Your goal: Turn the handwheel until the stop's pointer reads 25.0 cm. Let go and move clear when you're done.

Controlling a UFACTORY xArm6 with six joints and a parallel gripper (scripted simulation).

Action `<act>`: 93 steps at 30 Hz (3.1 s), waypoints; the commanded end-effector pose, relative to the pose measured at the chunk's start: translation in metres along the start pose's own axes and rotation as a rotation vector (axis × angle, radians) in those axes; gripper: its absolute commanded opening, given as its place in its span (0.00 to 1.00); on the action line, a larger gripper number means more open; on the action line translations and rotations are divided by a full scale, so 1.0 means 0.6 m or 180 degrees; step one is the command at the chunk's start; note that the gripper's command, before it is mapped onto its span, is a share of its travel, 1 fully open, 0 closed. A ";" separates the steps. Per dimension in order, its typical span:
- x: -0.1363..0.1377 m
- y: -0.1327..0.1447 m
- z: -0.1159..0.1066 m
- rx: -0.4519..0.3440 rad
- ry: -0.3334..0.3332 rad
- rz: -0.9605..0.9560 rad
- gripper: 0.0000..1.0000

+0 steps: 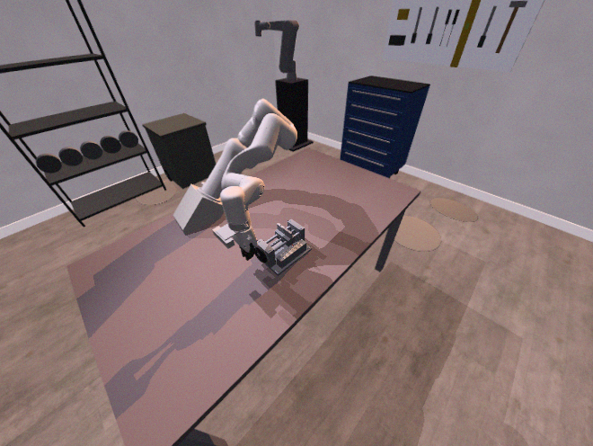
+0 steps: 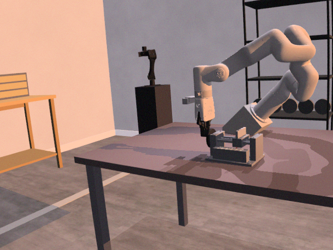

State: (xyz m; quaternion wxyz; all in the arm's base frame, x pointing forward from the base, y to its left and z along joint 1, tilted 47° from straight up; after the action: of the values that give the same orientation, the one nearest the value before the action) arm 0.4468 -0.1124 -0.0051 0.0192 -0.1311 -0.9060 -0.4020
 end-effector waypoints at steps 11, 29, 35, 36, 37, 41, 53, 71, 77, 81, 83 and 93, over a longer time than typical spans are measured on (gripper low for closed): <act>0.014 -0.004 0.036 0.0006 -0.0021 -0.0008 0.06; -0.015 0.004 0.077 0.0006 -0.0021 -0.0008 0.06; -0.024 0.006 0.079 0.0006 -0.0021 -0.0008 0.06; -0.026 0.007 0.080 0.0006 -0.0021 -0.0008 0.06; -0.028 0.007 0.080 0.0006 -0.0021 -0.0008 0.06; -0.037 0.010 0.080 0.0006 -0.0021 -0.0008 0.06; -0.059 0.015 0.071 0.0006 -0.0021 -0.0008 0.06; -0.071 0.019 0.008 0.0006 -0.0021 -0.0008 0.06; -0.056 0.015 -0.008 0.0006 -0.0021 -0.0008 0.06; -0.046 0.012 -0.012 0.0006 -0.0021 -0.0008 0.06; -0.043 0.012 -0.013 0.0006 -0.0021 -0.0008 0.06; -0.022 0.006 -0.014 0.0006 -0.0021 -0.0008 0.06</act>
State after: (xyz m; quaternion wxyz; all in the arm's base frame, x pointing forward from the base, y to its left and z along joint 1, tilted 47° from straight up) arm 0.4656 -0.1189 0.0013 0.0168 -0.1310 -0.9064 -0.4013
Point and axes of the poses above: the point where the finger pads meet when closed, its own z axis out along the fingers, its own x axis across the jaws, y = z × x, the point moved 5 cm from there along -z, back along the fingers, and after that the axes turned 15 degrees about z, right-handed, at the moved point
